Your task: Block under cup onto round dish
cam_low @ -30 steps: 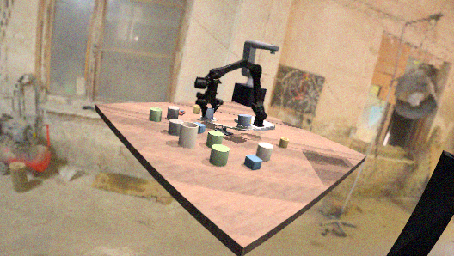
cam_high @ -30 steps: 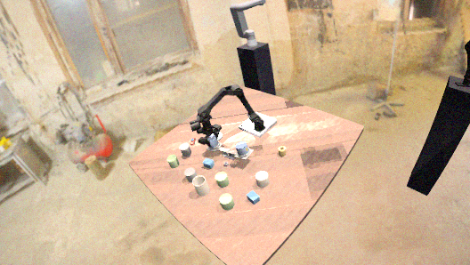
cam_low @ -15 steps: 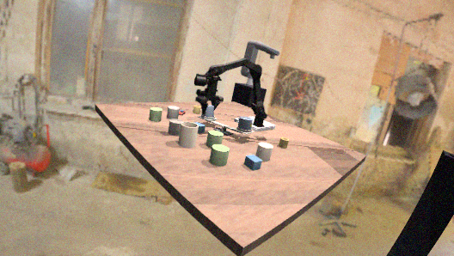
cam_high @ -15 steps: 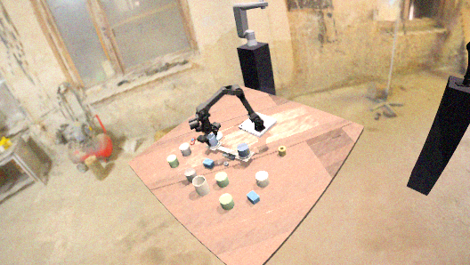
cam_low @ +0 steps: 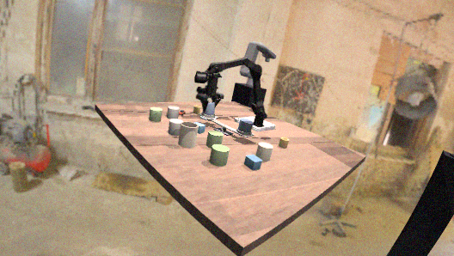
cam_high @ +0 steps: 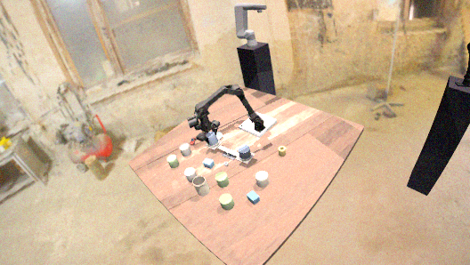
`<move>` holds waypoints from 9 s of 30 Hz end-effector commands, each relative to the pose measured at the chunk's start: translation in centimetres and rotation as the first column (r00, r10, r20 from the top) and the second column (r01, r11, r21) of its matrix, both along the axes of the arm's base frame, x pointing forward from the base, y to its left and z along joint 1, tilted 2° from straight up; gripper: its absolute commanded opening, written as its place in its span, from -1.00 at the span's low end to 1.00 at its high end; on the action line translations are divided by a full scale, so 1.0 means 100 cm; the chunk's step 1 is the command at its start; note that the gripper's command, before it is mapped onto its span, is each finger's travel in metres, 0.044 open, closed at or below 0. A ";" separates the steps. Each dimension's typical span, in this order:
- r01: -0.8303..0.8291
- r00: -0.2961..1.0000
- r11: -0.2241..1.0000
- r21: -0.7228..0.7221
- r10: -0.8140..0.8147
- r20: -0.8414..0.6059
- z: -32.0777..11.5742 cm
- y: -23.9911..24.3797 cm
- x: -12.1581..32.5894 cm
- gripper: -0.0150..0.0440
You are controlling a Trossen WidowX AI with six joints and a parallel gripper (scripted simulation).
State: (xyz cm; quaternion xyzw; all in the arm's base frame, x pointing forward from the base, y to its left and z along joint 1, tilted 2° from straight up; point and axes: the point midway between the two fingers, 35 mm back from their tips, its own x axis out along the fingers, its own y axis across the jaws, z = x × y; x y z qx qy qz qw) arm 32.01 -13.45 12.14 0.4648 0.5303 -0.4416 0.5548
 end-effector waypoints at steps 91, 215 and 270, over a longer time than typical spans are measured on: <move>0.008 1.000 1.000 -0.011 -0.008 0.016 0.084 0.000 -0.008 -0.49; 0.009 1.000 0.999 -0.034 -0.008 0.005 -0.016 -0.144 -0.193 1.00; -0.331 0.943 0.943 -0.041 0.331 0.016 0.010 0.010 -0.002 0.39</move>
